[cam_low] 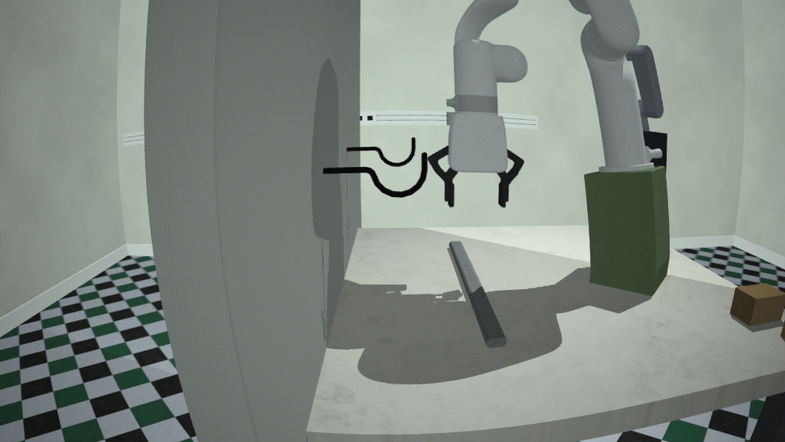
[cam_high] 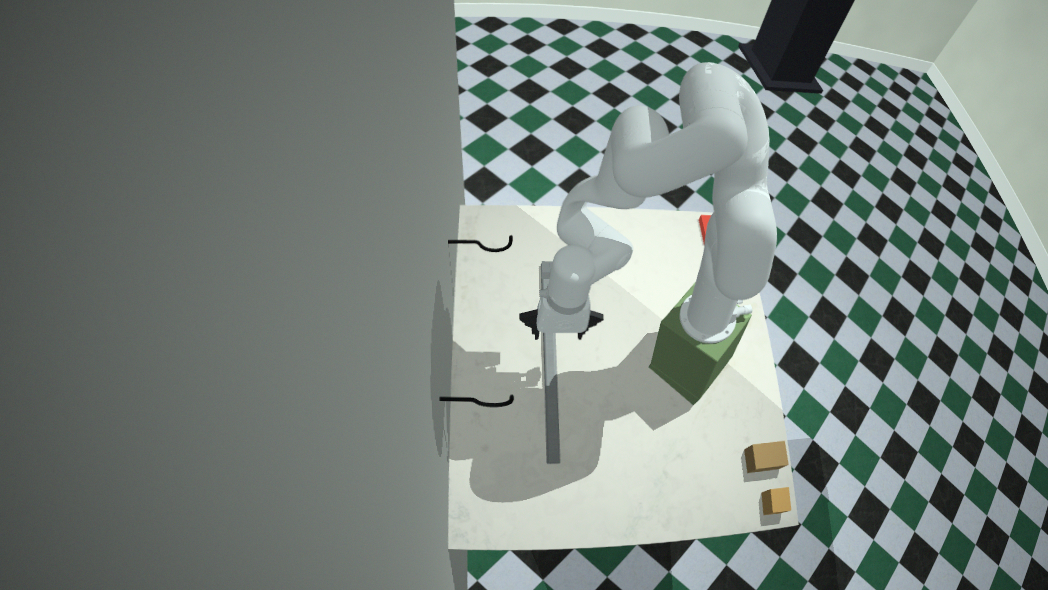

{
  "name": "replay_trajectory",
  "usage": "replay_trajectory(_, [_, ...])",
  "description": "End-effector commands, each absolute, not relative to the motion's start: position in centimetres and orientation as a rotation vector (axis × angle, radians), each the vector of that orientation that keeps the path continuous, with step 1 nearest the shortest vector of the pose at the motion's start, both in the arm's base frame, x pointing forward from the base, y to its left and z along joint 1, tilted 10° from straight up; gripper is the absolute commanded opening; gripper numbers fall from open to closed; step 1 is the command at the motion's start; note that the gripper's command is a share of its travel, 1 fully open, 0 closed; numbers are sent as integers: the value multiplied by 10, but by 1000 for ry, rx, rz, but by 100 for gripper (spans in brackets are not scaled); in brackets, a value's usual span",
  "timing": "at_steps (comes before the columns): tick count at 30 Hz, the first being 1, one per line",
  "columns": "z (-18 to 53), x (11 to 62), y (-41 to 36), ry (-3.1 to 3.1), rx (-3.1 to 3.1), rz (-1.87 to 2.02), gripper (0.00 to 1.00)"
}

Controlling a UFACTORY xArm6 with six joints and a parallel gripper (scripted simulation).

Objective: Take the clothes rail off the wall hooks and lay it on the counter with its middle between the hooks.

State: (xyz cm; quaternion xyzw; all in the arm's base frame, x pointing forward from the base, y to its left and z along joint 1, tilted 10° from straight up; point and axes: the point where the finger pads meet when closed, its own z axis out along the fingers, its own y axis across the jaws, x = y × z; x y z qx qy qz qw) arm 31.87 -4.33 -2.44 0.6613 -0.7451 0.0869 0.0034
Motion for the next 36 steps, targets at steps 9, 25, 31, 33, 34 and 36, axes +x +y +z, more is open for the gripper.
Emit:
replay_trajectory(9, [12,299,-36,-2336,2074,268,100])
replay_trajectory(25, [52,276,-29,-2336,2074,268,100])
replay_trajectory(31, [63,269,-26,-2336,2074,268,100])
replay_trajectory(33, [69,266,-25,-2336,2074,268,100])
replay_trajectory(34, [72,264,-25,-2336,2074,268,100])
replay_trajectory(36, [78,261,-24,-2336,2074,268,100])
